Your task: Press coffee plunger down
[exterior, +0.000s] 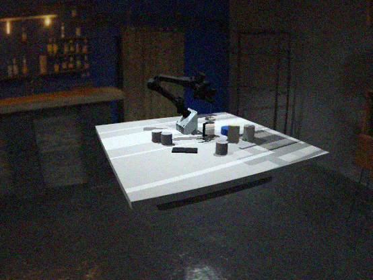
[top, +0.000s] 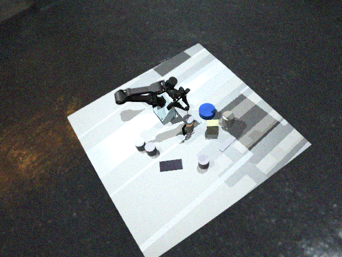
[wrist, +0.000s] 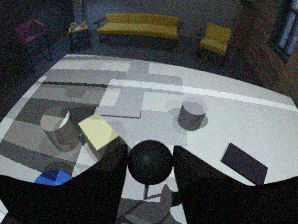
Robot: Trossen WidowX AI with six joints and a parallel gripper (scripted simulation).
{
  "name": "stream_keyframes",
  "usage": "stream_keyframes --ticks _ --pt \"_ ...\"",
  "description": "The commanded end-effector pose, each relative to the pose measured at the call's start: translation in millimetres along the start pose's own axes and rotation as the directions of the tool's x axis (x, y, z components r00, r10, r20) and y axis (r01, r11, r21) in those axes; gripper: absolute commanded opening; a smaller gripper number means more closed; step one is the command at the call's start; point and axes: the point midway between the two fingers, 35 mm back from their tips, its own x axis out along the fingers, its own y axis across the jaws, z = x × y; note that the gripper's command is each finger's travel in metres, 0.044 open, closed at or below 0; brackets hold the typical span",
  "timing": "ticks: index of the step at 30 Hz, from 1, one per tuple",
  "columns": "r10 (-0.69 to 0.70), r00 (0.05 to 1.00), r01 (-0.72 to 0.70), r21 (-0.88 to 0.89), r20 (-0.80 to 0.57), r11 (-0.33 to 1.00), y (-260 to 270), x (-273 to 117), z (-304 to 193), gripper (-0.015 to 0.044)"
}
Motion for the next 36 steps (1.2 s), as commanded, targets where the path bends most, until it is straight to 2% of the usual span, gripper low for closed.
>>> stream_keyframes --ticks 1,36 --pt "0.002 1.0 -0.003 -0.01 -0.02 1.0 3 7 -12 0.0122" --pt "0.007 1.0 -0.007 -0.01 -0.023 1.0 7 45 -56 0.0122"
